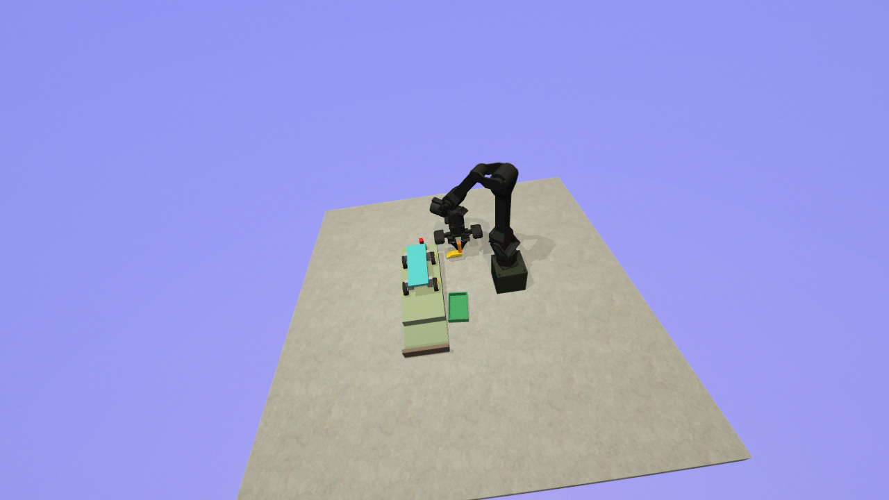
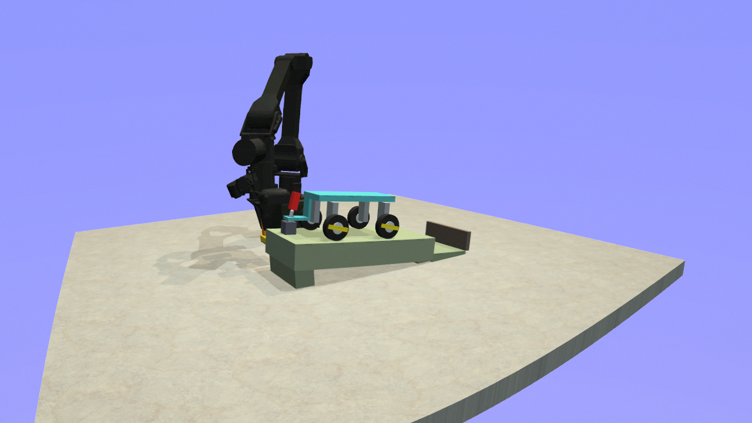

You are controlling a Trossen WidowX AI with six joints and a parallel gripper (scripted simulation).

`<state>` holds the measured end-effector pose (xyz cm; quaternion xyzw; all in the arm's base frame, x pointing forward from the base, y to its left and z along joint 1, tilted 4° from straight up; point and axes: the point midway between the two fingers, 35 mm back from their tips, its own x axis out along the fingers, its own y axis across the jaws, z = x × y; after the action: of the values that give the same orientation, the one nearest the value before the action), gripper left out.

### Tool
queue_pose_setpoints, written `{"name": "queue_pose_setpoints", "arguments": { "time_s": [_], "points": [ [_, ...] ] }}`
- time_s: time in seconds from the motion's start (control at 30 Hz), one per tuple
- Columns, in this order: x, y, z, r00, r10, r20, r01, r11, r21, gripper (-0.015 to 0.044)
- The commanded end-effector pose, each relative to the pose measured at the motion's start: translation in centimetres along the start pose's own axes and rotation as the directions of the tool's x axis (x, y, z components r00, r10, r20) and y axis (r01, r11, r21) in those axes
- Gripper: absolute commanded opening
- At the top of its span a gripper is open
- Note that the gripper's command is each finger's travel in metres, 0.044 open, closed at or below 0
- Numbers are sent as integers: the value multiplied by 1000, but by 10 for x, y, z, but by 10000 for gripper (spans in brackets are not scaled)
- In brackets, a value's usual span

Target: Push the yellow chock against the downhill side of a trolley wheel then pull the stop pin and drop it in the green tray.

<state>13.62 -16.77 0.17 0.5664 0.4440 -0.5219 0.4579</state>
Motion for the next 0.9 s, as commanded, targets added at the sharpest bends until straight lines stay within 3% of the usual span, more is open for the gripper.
{"name": "queue_pose_setpoints", "arguments": {
  "time_s": [0.0,0.87],
  "points": [
    [-15,1,1,1000,8,2,-8,1000,-5,0],
    [-96,2,1,1000,8,2,-8,1000,-5,0]
  ]
}}
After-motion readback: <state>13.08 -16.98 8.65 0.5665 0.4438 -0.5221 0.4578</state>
